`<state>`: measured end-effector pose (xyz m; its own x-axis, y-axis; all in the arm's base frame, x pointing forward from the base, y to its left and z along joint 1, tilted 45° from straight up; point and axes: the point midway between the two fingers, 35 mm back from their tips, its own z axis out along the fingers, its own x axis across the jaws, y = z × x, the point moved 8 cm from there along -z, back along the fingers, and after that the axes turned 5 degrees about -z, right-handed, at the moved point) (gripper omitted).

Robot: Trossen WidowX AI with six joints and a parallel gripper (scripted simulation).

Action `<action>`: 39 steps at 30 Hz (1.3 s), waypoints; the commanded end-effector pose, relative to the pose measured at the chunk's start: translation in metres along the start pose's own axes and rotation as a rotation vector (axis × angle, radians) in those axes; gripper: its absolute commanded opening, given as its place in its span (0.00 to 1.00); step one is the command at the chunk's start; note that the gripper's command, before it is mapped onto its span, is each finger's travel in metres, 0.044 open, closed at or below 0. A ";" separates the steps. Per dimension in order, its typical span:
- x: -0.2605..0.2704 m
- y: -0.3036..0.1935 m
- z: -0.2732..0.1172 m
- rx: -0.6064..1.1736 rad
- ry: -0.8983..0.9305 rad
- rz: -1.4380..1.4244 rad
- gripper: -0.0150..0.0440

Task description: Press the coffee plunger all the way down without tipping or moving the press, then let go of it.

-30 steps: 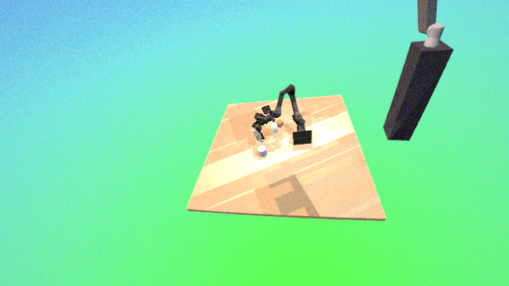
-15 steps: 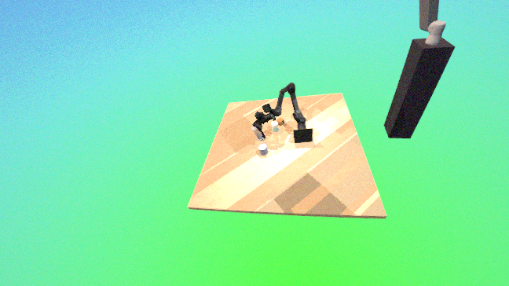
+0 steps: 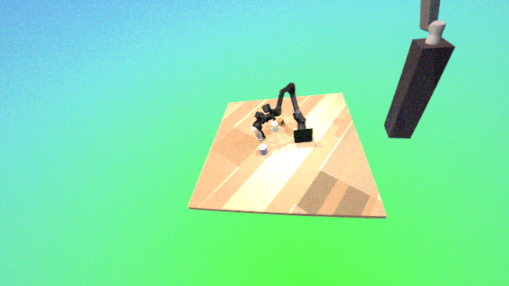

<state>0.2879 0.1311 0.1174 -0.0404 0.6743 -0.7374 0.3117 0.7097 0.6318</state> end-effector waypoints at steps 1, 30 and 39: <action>0.000 0.000 0.000 0.001 0.001 0.000 0.46; -0.014 0.053 -0.062 0.020 -0.003 -0.006 1.00; -0.013 0.052 -0.064 0.020 -0.004 -0.007 1.00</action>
<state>0.2456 0.1717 0.1719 -0.0474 0.6625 -0.7476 0.3306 0.7167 0.6141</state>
